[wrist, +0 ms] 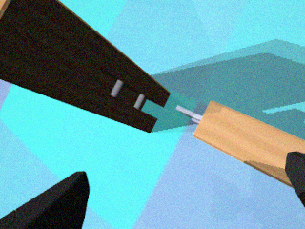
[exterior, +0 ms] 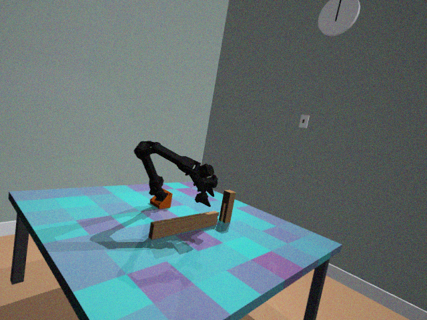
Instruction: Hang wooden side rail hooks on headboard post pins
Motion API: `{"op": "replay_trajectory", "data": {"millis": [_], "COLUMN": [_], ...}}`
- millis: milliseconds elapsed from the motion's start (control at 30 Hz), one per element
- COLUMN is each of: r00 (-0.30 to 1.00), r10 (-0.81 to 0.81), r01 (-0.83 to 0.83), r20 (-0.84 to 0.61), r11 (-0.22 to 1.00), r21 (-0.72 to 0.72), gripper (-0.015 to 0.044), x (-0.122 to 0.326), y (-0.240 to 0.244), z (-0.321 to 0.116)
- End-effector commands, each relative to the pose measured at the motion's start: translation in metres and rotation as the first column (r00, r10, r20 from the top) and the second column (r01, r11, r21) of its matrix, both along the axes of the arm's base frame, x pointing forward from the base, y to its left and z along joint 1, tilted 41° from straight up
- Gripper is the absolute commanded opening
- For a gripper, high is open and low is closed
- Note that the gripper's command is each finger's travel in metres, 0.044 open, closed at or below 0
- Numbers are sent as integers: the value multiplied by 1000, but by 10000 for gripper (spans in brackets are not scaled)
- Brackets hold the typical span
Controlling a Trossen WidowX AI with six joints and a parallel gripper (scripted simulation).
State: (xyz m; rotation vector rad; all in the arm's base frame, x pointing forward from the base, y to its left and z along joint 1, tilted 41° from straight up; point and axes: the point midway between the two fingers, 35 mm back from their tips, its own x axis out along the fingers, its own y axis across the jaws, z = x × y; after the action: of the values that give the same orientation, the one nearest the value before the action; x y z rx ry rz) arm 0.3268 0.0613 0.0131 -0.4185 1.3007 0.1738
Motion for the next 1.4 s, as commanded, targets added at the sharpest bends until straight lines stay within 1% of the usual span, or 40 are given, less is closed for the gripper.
{"op": "replay_trajectory", "data": {"millis": [0,67,167,267,333,400,500,667,800,1300,1367], "r00": [882,787,607,393,240,83,-81,-335,-512,-526,-526], "r10": [-472,-616,-793,-913,-957,-972,-957,-873,-773,-763,-763], "r01": [472,616,795,919,970,995,995,938,853,844,844], "r20": [-11,4,47,113,164,218,280,355,375,376,376], "r11": [882,787,606,393,243,93,-59,-275,-406,-415,-415], "r21": [-13,-23,-31,-21,1,37,87,210,329,339,340], "gripper": [440,440,440,440,440,440,440,440,440,440,440], "x": [10,12,16,18,20,22,25,29,31,31,31], "y": [-7,-10,-14,-18,-21,-24,-27,-31,-34,-34,-39], "z": [7,10,15,21,25,30,36,46,52,53,47]}}
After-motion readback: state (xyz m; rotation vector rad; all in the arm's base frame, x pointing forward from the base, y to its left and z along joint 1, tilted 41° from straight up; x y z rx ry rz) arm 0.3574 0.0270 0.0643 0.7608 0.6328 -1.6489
